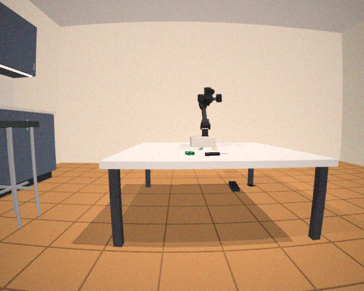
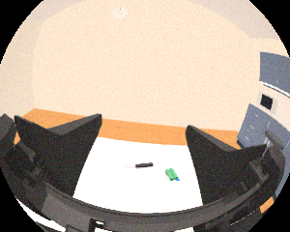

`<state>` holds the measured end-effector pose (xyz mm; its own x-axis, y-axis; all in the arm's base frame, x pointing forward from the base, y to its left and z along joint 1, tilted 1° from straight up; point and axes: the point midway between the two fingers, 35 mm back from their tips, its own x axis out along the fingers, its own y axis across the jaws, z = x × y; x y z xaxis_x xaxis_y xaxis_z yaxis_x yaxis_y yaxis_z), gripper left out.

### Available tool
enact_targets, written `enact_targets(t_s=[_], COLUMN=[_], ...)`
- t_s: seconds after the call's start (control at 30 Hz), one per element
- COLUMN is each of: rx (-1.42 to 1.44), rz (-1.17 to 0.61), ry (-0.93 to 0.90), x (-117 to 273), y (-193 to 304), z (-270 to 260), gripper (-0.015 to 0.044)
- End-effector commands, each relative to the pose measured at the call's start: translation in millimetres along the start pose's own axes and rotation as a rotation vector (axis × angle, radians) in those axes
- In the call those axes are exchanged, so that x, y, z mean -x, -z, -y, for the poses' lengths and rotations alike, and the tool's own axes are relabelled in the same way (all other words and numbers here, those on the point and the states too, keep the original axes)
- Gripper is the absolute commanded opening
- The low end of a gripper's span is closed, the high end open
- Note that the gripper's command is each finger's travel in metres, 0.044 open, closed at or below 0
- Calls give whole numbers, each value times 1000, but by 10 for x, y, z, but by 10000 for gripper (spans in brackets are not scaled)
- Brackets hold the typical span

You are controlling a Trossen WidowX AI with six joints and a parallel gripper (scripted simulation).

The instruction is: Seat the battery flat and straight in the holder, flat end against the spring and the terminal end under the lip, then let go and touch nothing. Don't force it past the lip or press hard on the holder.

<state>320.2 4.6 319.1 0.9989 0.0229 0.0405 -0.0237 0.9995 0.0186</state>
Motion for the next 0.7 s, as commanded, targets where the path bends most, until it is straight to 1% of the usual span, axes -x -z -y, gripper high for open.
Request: enact_targets(t_s=[0.0, 0.07, 0.17, 0.2, 0.3, 0.43, 0.53, 0.67], rx=[-1, -14, -48, -60, -101, -164, -216, -290], rz=[-12, -108, -330, -403, -624, -918, -1137, -1428], ry=[2, 20, 65, 81, 133, 206, 263, 341], x=[-16, -130, -325, -367, -430, -368, -226, 61], y=[24, 223, 706, 870, 1364, 1996, 2428, 2919], z=[7, 61, 199, 246, 388, 564, 676, 791], gripper=[374, 321, 242, 225, 225, 225, 225, 225])
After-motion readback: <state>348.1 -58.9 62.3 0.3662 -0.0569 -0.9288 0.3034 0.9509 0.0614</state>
